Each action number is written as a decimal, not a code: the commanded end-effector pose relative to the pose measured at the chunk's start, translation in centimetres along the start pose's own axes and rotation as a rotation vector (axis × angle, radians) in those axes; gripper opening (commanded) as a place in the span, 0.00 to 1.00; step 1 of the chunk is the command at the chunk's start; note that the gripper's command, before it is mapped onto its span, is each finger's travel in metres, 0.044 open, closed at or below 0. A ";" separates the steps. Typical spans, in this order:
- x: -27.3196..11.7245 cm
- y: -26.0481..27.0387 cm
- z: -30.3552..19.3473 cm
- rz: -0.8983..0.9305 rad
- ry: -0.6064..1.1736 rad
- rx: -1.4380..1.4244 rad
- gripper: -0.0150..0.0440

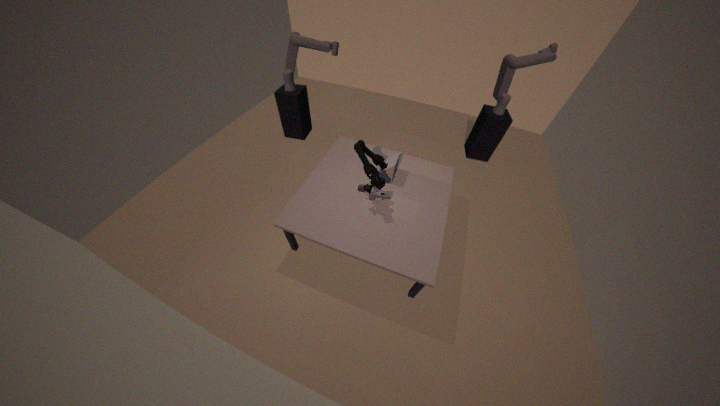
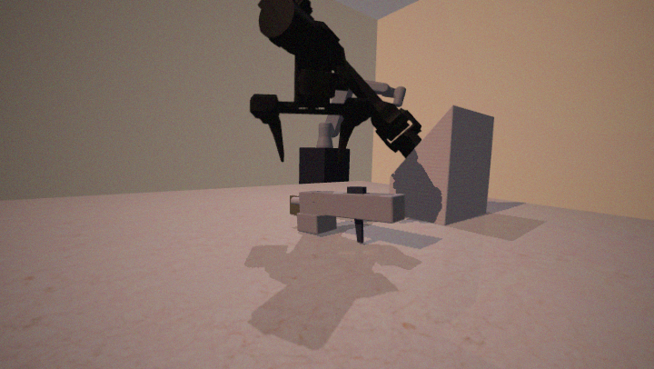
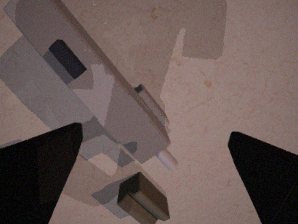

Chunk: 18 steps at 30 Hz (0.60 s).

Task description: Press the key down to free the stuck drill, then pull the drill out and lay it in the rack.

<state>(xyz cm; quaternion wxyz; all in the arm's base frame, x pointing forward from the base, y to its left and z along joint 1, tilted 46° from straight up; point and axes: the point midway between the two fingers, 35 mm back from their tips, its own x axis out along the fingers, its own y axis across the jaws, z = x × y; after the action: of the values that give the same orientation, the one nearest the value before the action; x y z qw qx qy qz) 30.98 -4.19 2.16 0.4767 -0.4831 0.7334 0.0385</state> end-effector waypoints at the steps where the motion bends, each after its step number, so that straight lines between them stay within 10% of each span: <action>1: 3.8 -2.5 -5.5 -0.001 0.046 -0.526 1.00; 18: 5.5 -3.3 -7.7 0.018 0.070 -0.726 1.00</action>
<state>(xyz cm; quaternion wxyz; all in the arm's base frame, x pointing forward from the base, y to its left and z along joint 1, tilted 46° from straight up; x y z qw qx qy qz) 28.90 -12.14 3.48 0.2887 -0.6045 0.6995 0.2489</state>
